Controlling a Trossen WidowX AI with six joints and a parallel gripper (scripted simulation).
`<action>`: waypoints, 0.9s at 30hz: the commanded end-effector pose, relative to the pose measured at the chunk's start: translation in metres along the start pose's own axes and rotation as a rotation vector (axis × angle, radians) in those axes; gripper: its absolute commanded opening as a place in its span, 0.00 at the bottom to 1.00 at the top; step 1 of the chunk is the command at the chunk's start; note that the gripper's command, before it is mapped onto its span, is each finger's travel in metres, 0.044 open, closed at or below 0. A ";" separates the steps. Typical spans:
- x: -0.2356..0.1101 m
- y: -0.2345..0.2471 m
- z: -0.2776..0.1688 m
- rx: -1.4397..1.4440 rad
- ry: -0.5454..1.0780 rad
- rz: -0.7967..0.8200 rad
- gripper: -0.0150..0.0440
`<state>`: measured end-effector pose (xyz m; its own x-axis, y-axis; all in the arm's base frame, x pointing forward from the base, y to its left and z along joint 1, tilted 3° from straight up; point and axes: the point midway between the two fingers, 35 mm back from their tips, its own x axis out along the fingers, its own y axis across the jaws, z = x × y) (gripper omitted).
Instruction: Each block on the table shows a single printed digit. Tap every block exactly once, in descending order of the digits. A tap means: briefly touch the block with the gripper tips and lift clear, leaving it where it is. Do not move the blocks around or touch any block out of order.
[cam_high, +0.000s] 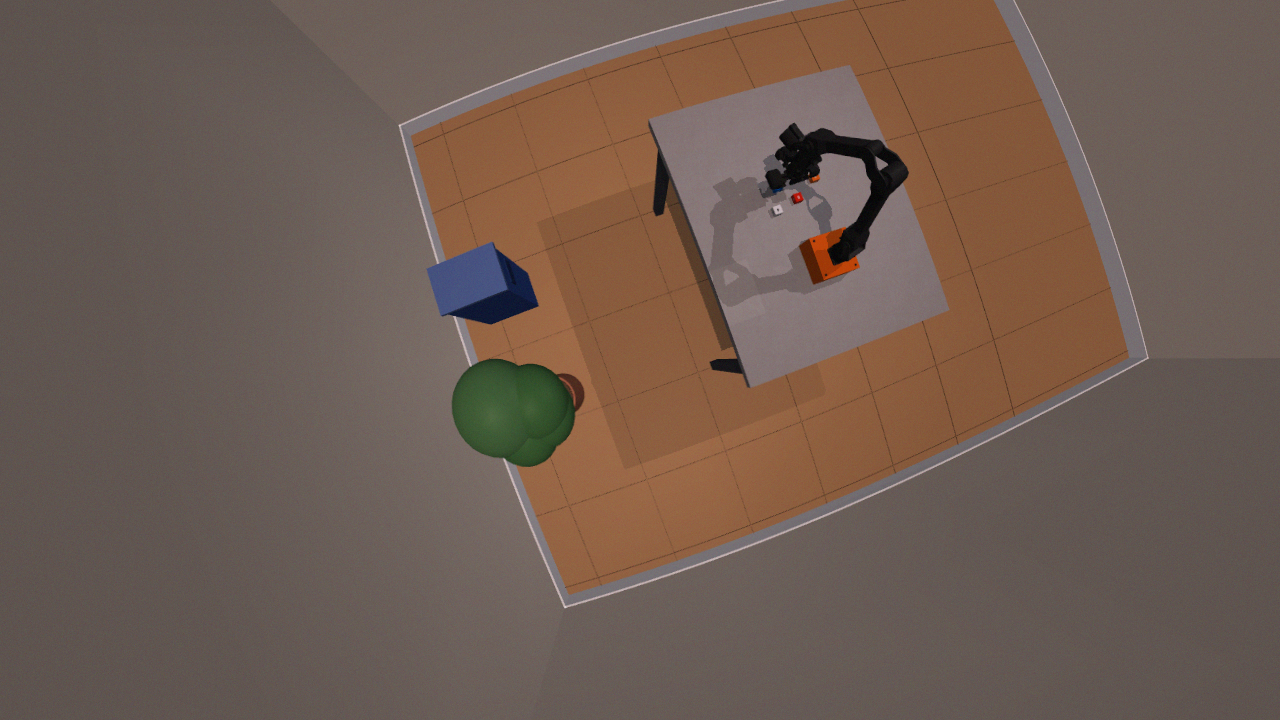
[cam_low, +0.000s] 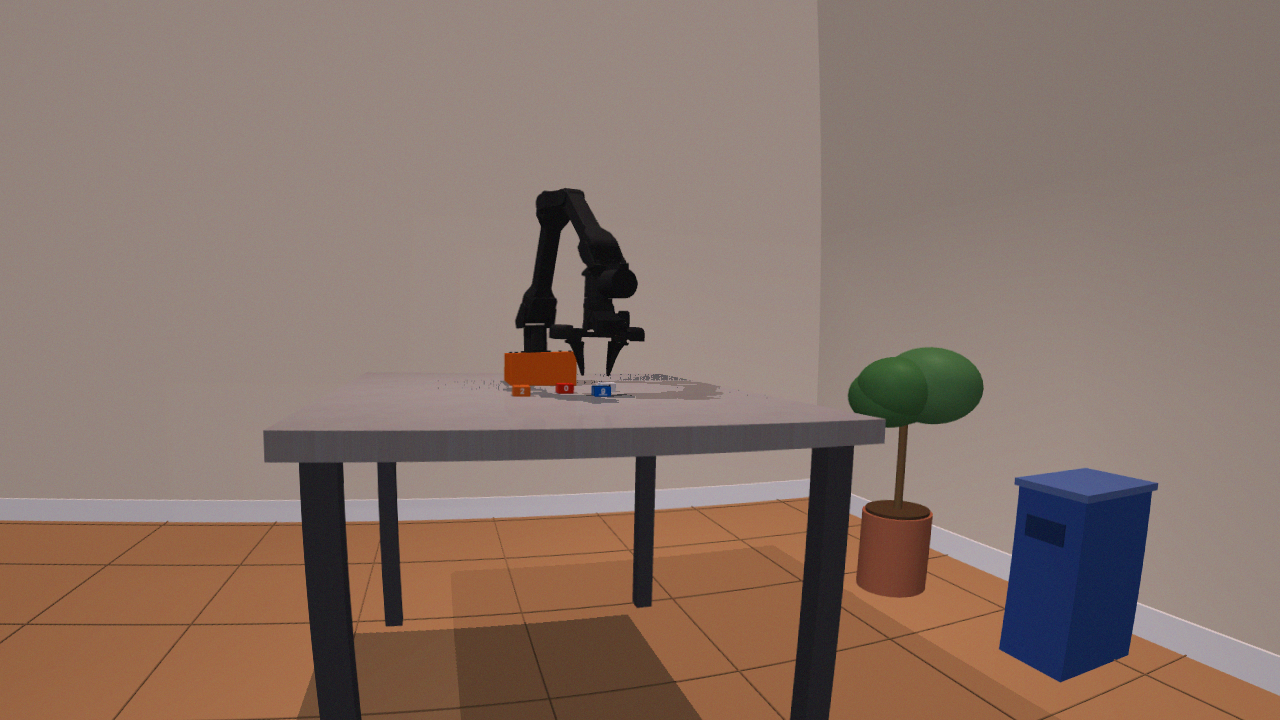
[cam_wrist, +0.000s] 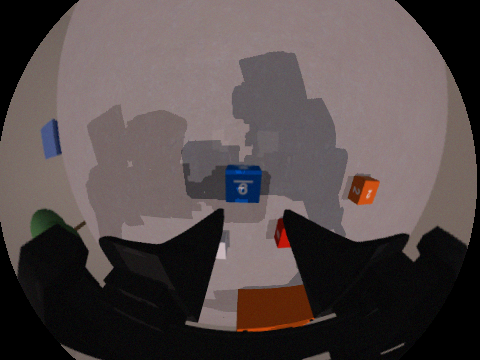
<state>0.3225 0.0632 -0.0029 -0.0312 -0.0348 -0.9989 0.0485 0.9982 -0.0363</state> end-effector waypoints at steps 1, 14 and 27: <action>-0.003 0.001 0.004 0.003 -0.026 0.006 0.35; 0.001 0.001 0.004 0.003 -0.026 0.006 0.29; 0.022 0.001 0.005 0.003 -0.026 0.006 0.29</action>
<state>0.3308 0.0643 -0.0176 0.0080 -0.0264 -0.9996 0.0517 0.9983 -0.0259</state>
